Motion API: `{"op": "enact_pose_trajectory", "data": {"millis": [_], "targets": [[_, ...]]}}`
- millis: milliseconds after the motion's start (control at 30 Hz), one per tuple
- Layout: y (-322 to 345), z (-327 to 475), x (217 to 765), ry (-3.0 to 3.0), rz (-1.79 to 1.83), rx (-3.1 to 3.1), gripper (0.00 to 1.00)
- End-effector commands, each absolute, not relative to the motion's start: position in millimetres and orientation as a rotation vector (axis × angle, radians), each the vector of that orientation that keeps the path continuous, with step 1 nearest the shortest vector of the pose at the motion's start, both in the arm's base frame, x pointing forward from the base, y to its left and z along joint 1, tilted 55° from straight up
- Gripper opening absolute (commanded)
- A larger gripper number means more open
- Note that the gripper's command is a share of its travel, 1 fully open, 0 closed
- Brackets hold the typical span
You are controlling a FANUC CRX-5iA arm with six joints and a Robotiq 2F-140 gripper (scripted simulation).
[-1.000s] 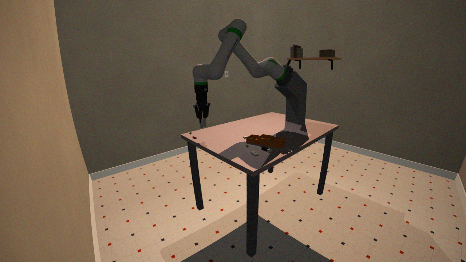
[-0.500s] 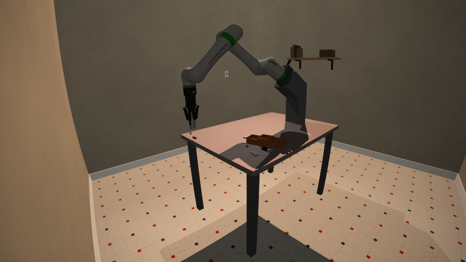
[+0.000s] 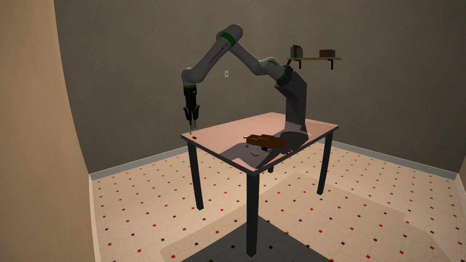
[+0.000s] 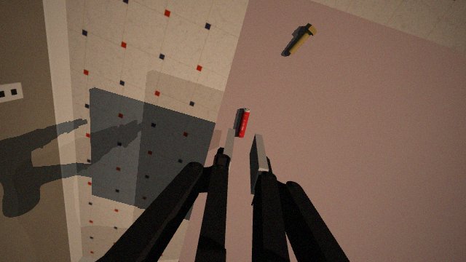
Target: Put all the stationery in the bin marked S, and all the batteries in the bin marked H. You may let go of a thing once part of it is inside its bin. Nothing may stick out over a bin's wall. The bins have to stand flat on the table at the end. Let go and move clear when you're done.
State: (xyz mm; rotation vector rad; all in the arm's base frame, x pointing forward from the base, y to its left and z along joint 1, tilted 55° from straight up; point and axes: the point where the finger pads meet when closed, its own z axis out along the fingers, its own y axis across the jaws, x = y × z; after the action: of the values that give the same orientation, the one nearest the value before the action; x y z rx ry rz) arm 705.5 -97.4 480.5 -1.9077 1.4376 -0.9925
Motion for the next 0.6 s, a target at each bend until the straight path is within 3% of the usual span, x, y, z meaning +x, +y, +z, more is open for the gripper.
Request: {"op": "enact_pose_trajectory", "data": {"millis": [0, 567], "targets": [[-97.1, 480.5, 705.2, 1.437, -0.993, -1.907, 0.23], [-96.2, 470.6, 717.8, 1.437, -0.993, -1.907, 0.23]]}}
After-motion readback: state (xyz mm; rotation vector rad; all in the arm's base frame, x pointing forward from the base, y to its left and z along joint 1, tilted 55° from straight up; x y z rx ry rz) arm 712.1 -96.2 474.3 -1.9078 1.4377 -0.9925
